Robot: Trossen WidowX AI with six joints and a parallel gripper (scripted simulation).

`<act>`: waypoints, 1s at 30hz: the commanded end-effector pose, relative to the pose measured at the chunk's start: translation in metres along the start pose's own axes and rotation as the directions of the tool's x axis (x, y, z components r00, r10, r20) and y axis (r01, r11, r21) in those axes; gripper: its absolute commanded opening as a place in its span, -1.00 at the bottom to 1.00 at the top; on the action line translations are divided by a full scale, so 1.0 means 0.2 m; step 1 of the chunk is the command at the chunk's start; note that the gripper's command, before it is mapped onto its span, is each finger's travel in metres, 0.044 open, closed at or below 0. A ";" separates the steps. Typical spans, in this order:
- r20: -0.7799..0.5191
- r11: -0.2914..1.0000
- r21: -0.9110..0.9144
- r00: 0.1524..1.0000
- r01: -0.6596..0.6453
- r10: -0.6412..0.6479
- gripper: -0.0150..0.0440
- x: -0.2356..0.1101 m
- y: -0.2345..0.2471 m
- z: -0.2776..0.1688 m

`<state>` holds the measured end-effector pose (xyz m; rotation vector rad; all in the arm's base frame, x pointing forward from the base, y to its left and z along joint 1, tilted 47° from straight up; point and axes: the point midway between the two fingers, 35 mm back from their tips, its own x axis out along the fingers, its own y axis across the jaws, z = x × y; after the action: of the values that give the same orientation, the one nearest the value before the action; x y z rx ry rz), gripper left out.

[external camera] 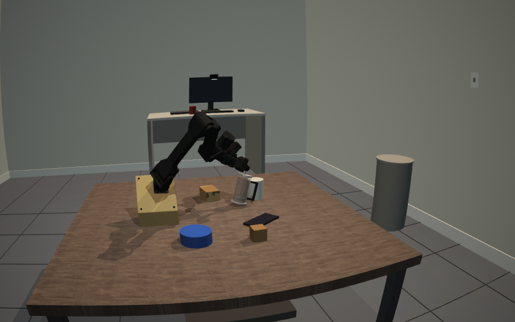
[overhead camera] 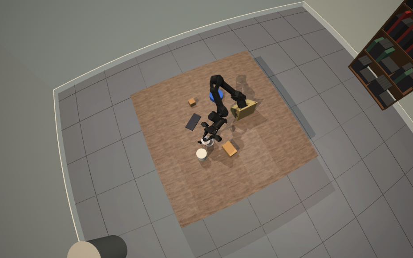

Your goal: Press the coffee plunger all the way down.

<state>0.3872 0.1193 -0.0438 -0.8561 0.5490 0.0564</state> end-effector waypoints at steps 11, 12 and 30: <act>-0.015 1.000 -0.008 1.000 -0.001 0.000 -0.10 0.02 0.00 -0.02; -0.015 1.000 -0.008 1.000 -0.001 0.000 -0.10 0.02 0.00 -0.02; -0.002 1.000 -0.001 1.000 0.000 0.000 0.17 0.01 0.00 0.00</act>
<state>0.3892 0.1193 -0.0445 -0.8571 0.5511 0.0551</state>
